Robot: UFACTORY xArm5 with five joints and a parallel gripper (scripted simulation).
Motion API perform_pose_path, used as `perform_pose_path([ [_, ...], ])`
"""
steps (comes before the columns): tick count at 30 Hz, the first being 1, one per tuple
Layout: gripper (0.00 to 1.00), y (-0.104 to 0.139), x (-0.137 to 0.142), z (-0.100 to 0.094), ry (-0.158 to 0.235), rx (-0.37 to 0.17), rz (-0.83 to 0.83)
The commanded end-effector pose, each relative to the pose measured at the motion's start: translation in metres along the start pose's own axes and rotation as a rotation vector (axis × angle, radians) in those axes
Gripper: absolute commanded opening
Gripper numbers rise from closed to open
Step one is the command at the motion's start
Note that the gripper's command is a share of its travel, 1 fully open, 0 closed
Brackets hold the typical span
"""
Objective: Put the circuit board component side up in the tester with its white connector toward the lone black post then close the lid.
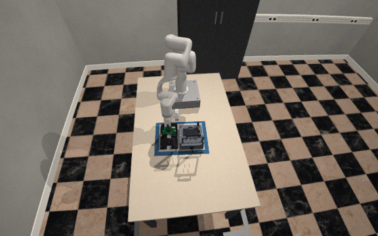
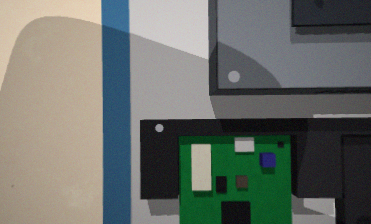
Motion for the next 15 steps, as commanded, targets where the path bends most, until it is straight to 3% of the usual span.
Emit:
perform_pose_path([
  [1,1.00,0.0006,0.0012,-0.0019,0.003,-0.002,0.000],
  [15,1.00,0.0006,0.0012,-0.0042,0.003,-0.002,0.000],
])
Point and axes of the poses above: the point where the finger pads meet when closed, its own z axis out along the fingers, its own x axis across the jaws, y = z × x, the point moved 1 cm from there along -z, back along the fingers, and after that the axes turned 13 degrees about -z, right-handed, at the moved point
